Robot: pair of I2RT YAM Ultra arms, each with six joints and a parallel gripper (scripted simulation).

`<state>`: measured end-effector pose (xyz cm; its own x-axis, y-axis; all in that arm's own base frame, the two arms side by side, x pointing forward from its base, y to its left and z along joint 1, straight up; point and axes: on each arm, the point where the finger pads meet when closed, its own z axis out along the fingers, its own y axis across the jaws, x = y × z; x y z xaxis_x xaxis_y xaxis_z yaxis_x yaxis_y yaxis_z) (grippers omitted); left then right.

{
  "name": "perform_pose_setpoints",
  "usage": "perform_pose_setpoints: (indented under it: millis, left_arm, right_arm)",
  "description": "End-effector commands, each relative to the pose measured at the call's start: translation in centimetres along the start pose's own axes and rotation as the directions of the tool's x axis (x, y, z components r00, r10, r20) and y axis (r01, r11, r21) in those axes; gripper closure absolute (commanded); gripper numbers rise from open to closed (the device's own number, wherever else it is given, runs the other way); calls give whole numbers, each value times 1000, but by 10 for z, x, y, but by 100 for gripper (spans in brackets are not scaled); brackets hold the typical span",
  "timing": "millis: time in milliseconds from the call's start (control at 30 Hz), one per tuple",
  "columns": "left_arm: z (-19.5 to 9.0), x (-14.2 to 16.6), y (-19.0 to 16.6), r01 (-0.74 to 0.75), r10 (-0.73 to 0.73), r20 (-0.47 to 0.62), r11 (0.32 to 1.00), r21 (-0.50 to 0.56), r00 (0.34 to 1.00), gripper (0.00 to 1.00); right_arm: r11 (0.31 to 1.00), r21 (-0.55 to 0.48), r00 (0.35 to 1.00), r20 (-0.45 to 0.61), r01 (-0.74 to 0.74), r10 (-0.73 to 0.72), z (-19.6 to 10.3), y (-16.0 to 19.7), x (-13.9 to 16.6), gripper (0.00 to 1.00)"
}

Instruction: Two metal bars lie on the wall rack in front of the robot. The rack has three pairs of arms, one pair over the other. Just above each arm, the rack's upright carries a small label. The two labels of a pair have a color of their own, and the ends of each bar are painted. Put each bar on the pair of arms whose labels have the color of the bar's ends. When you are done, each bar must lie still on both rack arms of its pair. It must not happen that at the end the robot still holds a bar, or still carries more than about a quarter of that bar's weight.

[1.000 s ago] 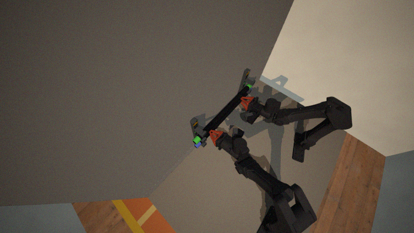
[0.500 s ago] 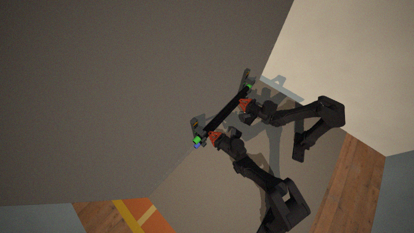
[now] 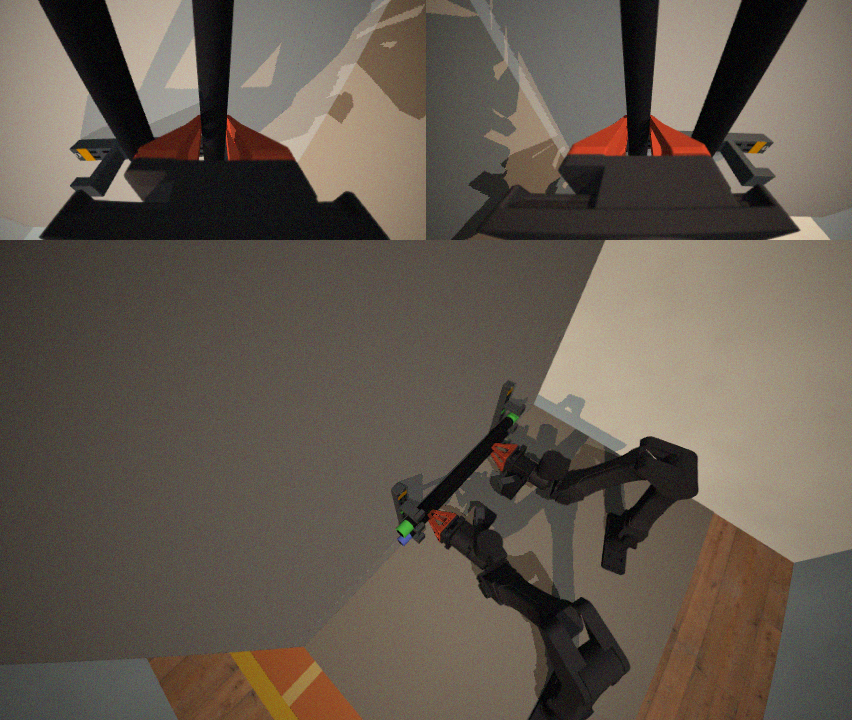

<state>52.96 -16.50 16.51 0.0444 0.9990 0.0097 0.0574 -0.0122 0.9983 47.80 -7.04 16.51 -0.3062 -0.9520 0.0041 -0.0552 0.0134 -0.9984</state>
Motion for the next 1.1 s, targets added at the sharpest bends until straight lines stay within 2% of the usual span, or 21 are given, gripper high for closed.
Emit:
perform_pose_setpoints:
  millis: [0,800,1067]
  left_arm:
    - [1,2,13,5,-5,3,998,-59,1000,100]
    - [1,2,3,5,-5,3,998,-59,1000,100]
    - [1,2,3,5,-5,3,998,-59,1000,87]
  right_arm:
    - [998,56,1000,-4,-4,5,0,-13,5,100]
    - [998,56,1000,-4,-4,5,1,-3,5,100]
    - [998,55,1000,-4,-4,5,1,-3,5,87]
